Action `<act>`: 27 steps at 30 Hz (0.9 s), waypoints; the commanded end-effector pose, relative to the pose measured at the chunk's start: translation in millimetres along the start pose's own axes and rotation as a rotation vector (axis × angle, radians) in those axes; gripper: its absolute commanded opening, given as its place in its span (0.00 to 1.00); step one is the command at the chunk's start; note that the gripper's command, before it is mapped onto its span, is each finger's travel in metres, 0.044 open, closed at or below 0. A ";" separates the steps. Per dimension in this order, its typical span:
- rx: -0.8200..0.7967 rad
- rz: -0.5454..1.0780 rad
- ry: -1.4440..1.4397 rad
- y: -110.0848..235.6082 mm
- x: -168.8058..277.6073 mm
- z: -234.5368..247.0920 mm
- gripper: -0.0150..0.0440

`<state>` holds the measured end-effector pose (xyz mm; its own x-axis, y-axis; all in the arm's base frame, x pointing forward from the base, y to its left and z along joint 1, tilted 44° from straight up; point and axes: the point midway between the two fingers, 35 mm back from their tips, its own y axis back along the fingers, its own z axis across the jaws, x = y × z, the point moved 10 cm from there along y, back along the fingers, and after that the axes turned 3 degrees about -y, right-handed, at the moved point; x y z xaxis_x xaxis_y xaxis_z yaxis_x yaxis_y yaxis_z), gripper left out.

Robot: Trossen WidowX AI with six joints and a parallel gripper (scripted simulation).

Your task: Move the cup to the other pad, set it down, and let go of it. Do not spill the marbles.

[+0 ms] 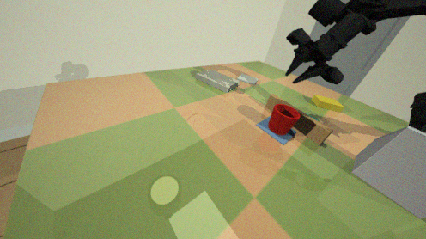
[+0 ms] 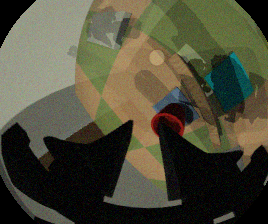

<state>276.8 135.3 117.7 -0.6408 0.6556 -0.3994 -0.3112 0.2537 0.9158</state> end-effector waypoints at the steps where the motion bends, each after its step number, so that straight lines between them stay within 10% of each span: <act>1: 0.321 -0.089 -0.076 -31.8 52.0 -0.5 0.50; 27: 0.488 -0.237 -0.112 -65.3 76.0 -11.2 0.50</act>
<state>240.3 164.5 31.4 -0.5025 0.6102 -0.6125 -0.0593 0.6824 0.7285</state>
